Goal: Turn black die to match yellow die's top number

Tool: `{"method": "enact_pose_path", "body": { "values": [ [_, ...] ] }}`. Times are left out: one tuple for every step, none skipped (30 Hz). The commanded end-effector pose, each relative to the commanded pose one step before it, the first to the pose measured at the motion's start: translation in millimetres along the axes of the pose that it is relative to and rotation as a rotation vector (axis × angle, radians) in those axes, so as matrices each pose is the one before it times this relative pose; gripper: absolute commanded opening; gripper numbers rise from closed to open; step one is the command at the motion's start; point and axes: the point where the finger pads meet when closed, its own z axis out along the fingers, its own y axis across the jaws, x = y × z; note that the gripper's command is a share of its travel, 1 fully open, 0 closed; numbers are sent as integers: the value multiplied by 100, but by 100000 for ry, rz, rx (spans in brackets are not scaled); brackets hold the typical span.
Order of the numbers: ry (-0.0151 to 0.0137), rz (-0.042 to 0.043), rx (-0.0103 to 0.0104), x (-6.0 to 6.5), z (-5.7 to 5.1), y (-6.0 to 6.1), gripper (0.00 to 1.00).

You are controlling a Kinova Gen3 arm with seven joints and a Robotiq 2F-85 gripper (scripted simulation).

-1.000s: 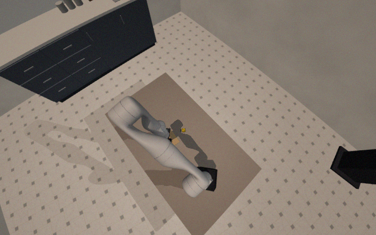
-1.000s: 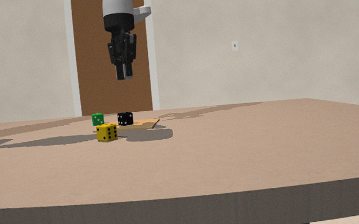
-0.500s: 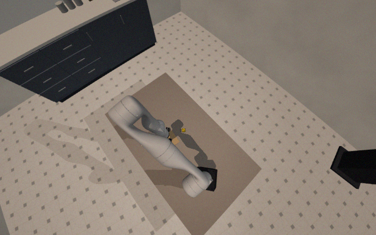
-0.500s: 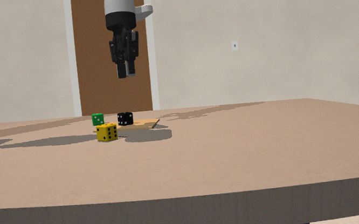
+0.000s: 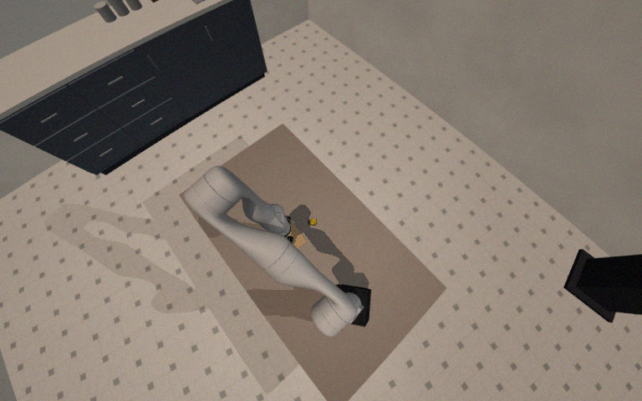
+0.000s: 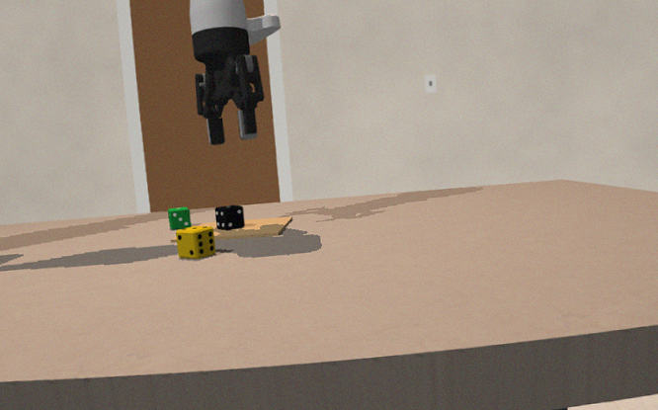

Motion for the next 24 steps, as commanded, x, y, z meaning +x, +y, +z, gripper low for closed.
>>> {"method": "enact_pose_path", "body": {
  "values": [
    [-2017, -3977, 1787, -830, 1377, -943, 100],
    [-9, -157, 16, -15, 27, -2, 100],
    [0, 0, 0, 0, 0, 0, 46],
    [0, 0, 0, 0, 0, 0, 46],
    [0, 0, 0, 0, 0, 0, 46],
    [0, 0, 0, 0, 0, 0, 46],
    [0, 0, 0, 0, 0, 0, 46],
    [0, 0, 0, 0, 0, 0, 46],
    [0, 0, 0, 0, 0, 0, 46],
    [0, 0, 0, 0, 0, 0, 46],
    [0, 0, 0, 0, 0, 0, 46],
    [0, 0, 0, 0, 0, 0, 46],
    [0, 0, 0, 0, 0, 0, 46],
    [0, 0, 0, 0, 0, 0, 46],
    [0, 0, 0, 0, 0, 0, 46],
    [0, 0, 0, 0, 0, 0, 46],
    [0, 0, 0, 0, 0, 0, 46],
    [0, 0, 0, 0, 0, 0, 46],
    [0, 0, 0, 0, 0, 0, 46],
    [0, 0, 0, 0, 0, 0, 46],
    [0, 0, 0, 0, 0, 0, 46],
    [0, 0, 0, 0, 0, 0, 46],
    [0, 0, 0, 0, 0, 0, 46],
    [0, 0, 0, 0, 0, 0, 46]
  ]
}}
